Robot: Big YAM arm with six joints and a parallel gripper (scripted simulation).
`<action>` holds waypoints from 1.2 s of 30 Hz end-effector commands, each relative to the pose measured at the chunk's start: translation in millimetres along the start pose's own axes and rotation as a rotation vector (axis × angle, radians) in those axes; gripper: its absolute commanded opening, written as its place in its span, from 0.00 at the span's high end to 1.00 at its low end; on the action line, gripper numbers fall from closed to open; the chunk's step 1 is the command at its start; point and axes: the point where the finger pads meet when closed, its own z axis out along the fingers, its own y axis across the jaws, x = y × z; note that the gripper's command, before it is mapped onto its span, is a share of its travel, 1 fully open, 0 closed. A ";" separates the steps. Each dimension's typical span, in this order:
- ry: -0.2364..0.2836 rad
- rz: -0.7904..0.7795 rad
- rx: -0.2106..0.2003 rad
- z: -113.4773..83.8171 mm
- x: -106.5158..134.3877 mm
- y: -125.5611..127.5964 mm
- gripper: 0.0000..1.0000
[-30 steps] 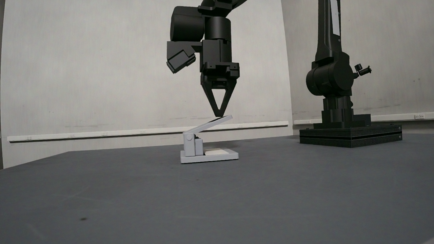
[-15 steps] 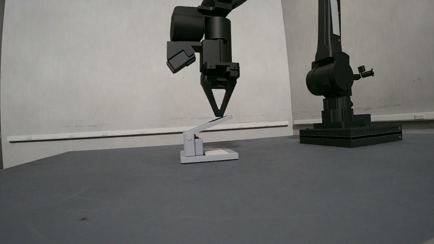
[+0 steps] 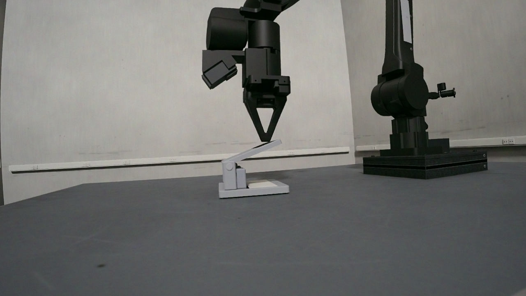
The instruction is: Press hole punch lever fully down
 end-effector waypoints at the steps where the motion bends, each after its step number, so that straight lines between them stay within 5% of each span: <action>1: 0.043 0.005 0.007 19.0 7.4 -5.7 1.00; 36: 0.043 0.004 0.008 28.3 11.7 -6.8 1.00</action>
